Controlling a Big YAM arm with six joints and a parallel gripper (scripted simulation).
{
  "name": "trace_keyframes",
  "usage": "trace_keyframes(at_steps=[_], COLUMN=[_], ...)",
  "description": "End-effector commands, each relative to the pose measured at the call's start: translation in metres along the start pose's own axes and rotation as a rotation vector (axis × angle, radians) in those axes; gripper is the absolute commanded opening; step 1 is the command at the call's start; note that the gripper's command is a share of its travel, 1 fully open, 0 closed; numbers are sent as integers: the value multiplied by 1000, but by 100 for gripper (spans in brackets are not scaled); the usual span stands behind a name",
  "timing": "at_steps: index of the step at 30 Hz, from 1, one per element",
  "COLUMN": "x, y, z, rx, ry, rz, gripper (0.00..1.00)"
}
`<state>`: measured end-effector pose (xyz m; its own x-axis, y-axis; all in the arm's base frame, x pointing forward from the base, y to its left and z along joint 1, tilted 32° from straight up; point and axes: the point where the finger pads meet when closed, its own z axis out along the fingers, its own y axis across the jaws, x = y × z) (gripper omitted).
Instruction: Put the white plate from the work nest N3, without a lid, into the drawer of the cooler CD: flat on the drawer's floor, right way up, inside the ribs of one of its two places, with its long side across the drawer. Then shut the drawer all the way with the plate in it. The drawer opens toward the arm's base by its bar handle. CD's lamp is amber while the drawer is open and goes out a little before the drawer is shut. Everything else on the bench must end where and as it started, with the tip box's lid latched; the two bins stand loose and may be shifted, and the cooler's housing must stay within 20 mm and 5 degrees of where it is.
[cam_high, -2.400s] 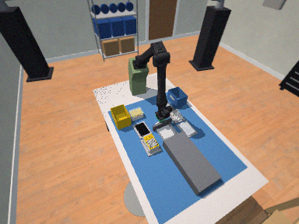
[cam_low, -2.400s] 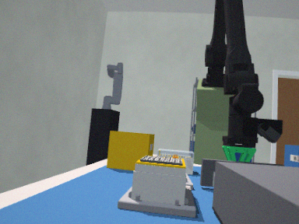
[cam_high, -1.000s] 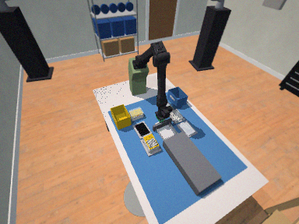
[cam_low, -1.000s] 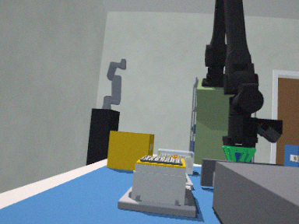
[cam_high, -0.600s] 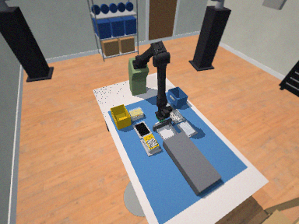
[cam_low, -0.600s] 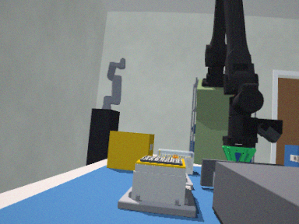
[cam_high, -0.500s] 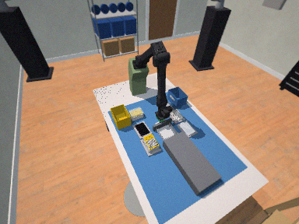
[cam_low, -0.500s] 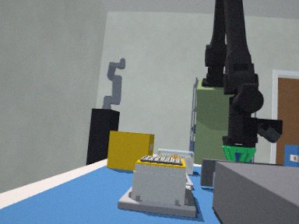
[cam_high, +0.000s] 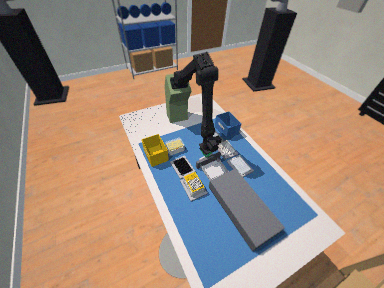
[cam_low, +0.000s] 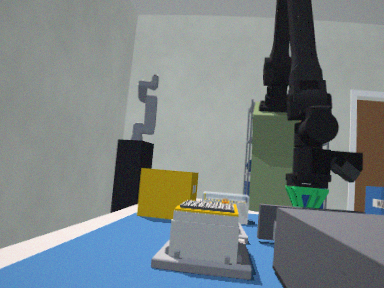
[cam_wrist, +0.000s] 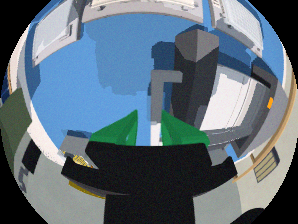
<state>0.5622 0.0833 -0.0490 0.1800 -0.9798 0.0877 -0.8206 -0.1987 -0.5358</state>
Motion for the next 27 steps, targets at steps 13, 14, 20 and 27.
trace_keyframes(at_steps=[13,14,20,27], x=[0,0,-3,-5], y=[3,3,3,2], z=[-28,-29,-37,-46], rx=[-6,-6,-6,-5], ry=[-2,-2,-4,-6], rz=[-4,-4,-5,-4], gripper=[30,30,30,30])
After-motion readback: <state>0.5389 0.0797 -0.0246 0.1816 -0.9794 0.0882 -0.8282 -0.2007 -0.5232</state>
